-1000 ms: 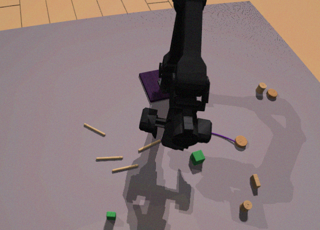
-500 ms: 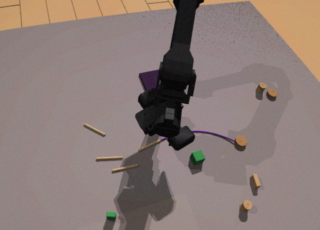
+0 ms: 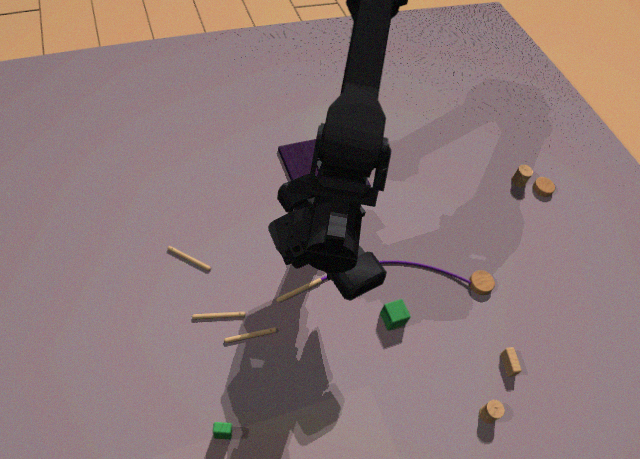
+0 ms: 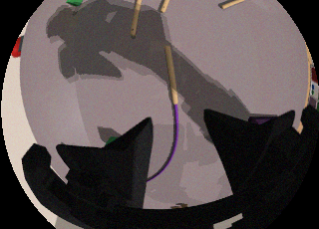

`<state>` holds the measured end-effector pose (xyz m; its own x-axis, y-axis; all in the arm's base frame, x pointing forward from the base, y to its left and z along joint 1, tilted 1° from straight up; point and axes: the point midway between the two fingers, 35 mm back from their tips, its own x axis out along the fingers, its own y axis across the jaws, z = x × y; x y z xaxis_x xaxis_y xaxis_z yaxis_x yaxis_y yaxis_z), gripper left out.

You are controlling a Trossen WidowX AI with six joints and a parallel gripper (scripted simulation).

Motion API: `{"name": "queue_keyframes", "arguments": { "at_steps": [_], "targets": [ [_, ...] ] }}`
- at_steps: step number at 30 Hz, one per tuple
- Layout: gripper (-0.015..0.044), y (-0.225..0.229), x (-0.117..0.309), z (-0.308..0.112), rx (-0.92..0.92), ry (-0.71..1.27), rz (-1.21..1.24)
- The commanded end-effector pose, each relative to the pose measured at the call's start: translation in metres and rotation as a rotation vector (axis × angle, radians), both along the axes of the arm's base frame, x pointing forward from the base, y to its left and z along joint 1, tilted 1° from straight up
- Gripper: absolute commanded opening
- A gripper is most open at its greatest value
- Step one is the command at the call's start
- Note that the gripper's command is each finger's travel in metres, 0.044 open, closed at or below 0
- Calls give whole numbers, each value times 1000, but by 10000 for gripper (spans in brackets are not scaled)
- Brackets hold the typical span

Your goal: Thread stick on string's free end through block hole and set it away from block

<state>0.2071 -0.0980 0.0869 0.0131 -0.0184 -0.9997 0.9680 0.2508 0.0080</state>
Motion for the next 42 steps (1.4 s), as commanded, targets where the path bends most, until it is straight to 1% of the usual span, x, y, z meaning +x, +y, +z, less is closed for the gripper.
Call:
{"name": "queue_keyframes", "arguments": {
  "at_steps": [1, 15, 42],
  "targets": [
    [125, 0, -1, 0, -3, 4, -7],
    [124, -1, -1, -3, -3, 4, -7],
    [124, -2, 1, -47, -3, 5, -7]
  ]
}}
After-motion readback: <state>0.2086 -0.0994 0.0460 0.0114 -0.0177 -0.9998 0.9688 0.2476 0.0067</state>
